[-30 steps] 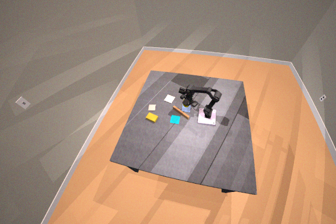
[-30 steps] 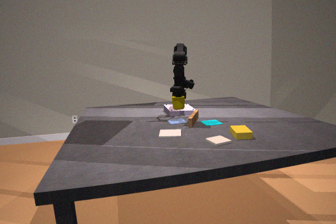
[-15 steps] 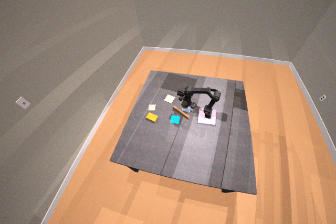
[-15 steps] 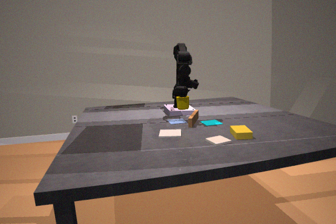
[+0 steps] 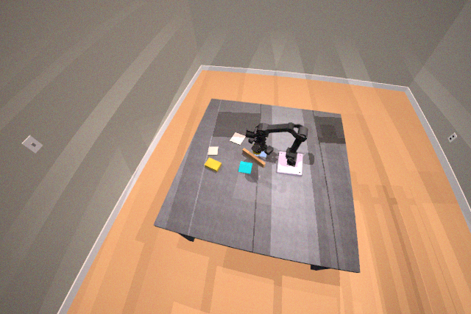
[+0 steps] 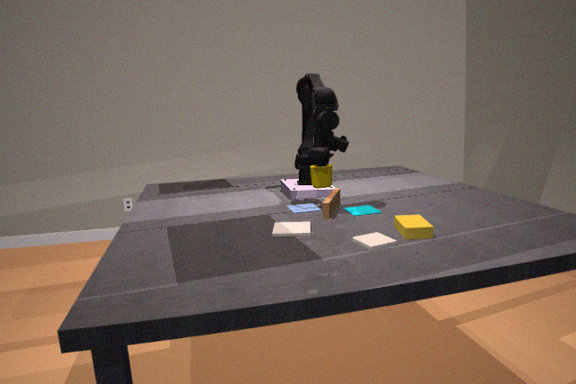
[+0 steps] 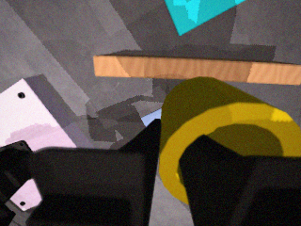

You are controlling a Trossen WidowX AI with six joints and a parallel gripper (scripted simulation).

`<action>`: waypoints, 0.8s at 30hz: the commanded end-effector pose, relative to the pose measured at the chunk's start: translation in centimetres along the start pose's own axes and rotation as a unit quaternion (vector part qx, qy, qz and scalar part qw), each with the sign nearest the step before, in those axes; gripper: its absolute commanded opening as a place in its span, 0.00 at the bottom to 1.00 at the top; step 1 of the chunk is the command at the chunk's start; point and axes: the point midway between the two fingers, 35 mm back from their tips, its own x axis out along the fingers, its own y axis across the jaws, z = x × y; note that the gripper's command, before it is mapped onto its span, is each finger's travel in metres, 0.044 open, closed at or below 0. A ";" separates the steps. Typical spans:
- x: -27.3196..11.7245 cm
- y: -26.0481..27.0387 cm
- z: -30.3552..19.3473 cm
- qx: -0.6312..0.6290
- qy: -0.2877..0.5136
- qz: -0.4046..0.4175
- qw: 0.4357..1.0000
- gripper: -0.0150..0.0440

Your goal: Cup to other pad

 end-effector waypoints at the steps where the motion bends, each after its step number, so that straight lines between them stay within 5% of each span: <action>1: -0.1 -0.2 0.7 0.001 0.001 -0.004 1.000 0.25; 24: -0.3 -0.2 5.4 0.001 -0.001 -0.003 1.000 0.25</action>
